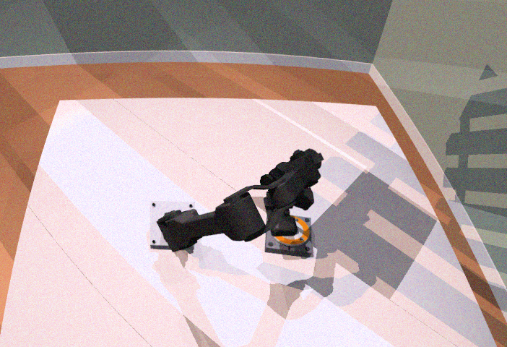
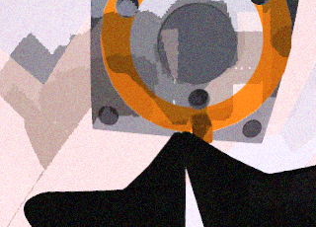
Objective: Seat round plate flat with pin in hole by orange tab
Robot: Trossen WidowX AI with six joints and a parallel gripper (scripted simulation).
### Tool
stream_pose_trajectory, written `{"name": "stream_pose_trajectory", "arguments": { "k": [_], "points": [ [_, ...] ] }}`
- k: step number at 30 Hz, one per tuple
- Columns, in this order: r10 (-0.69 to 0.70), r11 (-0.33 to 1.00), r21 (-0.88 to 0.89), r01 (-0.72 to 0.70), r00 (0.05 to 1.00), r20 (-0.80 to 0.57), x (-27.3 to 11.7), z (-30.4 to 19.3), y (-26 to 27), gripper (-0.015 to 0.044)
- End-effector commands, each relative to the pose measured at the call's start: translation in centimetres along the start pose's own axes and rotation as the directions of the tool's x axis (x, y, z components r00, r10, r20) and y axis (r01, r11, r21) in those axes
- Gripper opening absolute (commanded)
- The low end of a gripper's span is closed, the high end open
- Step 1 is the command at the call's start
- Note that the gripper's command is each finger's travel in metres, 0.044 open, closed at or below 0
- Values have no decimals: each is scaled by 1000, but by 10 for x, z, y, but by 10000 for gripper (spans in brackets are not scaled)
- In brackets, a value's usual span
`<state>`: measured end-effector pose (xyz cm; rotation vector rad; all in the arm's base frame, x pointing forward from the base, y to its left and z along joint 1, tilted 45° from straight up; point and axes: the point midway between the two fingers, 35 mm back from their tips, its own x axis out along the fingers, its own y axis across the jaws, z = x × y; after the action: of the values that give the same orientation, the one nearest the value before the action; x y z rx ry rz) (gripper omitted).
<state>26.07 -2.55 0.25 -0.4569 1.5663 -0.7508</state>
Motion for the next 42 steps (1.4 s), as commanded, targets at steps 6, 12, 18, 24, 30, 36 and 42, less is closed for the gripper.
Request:
{"name": "stream_pose_trajectory", "arguments": {
  "k": [6, 12, 18, 24, 30, 36, 42],
  "points": [
    [-7, 1000, -5, 7, 1000, -2, 1, -2, -12, 0],
    [-7, 1000, -5, 7, 1000, -2, 0, -2, -19, 0],
    [-8, 1000, -5, 8, 1000, -2, 0, 0, -26, 0],
    [-8, 1000, -5, 8, 1000, -2, -1, 3, -35, 0],
    [-9, 1000, -5, 9, 1000, -2, -2, 7, -43, 0],
    [-9, 1000, -5, 9, 1000, -2, -2, 13, -50, 0],
    [-9, 1000, -5, 9, 1000, -2, -3, 18, -55, 0]
  ]
}}
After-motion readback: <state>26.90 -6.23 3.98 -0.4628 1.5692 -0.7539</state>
